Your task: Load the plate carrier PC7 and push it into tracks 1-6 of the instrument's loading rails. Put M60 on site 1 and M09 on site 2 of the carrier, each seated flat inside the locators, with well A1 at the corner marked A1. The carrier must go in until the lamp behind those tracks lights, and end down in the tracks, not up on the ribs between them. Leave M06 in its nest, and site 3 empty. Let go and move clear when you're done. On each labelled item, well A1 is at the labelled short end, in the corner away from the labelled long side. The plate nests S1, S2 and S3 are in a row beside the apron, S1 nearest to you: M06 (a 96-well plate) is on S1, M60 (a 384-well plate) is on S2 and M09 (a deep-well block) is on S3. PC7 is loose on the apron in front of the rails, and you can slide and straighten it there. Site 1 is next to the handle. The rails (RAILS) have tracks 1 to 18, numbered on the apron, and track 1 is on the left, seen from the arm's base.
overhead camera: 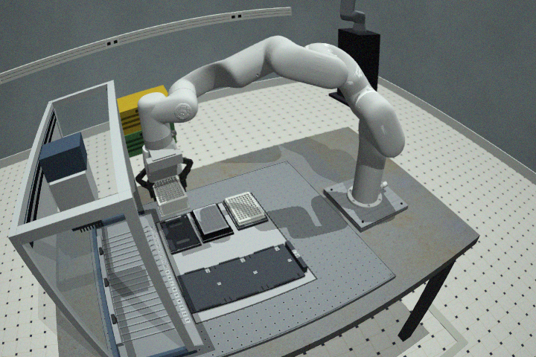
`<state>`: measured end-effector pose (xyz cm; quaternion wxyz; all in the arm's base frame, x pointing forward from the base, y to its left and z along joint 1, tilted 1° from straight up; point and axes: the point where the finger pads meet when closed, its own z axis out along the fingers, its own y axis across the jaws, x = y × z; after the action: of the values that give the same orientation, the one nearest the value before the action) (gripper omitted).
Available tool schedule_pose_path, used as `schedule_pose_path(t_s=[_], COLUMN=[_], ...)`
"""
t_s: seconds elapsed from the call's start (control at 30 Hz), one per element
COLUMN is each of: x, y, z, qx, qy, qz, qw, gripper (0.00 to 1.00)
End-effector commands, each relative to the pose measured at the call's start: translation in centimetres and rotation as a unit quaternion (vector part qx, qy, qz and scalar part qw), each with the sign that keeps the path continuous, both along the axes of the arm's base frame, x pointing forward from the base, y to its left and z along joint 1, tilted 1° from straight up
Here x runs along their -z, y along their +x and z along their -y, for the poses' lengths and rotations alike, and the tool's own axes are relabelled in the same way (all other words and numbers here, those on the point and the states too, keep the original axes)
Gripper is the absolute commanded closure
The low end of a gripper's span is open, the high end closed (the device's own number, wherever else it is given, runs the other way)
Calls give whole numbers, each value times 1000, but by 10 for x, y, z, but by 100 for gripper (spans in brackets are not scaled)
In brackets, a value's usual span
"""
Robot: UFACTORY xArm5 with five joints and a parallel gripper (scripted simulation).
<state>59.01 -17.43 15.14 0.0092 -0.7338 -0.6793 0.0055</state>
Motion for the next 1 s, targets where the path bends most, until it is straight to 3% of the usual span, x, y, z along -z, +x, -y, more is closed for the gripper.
schedule_pose_path(t_s=[0.0,0.1,0.97], x=[-2,-2,-3], y=[1,1,-34], z=[0,0,-115], qx=[0,0,21], qy=[2,2,2], qz=[3,3,2], qw=[1000,1000,1000], gripper=[100,100,100])
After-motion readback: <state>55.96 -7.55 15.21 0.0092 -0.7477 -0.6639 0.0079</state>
